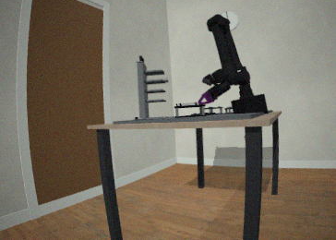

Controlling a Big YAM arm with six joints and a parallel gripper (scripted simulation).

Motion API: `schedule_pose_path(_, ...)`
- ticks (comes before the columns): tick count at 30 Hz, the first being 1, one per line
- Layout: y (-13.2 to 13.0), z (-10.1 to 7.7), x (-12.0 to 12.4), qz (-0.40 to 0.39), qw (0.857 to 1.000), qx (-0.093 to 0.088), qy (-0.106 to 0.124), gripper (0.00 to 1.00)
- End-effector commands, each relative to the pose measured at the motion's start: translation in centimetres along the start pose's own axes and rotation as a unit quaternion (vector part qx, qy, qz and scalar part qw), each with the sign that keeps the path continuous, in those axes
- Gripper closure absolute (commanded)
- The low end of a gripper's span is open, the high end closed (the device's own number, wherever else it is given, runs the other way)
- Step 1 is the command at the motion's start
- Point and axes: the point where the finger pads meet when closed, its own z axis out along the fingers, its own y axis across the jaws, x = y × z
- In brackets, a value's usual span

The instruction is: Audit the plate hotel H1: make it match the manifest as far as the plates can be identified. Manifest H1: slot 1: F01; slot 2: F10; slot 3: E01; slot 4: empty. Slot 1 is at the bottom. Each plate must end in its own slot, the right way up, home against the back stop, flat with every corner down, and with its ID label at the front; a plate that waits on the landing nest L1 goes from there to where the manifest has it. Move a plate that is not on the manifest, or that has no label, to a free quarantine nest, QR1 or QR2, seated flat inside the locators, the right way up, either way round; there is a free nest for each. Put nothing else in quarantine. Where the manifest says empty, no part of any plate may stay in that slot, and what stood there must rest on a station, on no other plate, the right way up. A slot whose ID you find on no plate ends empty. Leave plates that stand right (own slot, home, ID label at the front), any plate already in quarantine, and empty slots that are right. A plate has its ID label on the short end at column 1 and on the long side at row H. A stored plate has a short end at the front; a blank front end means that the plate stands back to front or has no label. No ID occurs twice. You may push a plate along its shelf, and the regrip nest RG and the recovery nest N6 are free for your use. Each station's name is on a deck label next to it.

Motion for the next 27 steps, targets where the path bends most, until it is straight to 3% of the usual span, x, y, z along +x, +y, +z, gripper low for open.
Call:
schedule_pose_path(1,0.0,0.2,-0.2,0.003,1.000,0.001,-0.004,0.14)
schedule_pose_path(27,0.3,-1.1,-1.9,0.006,1.000,-0.005,-0.004,0.14)
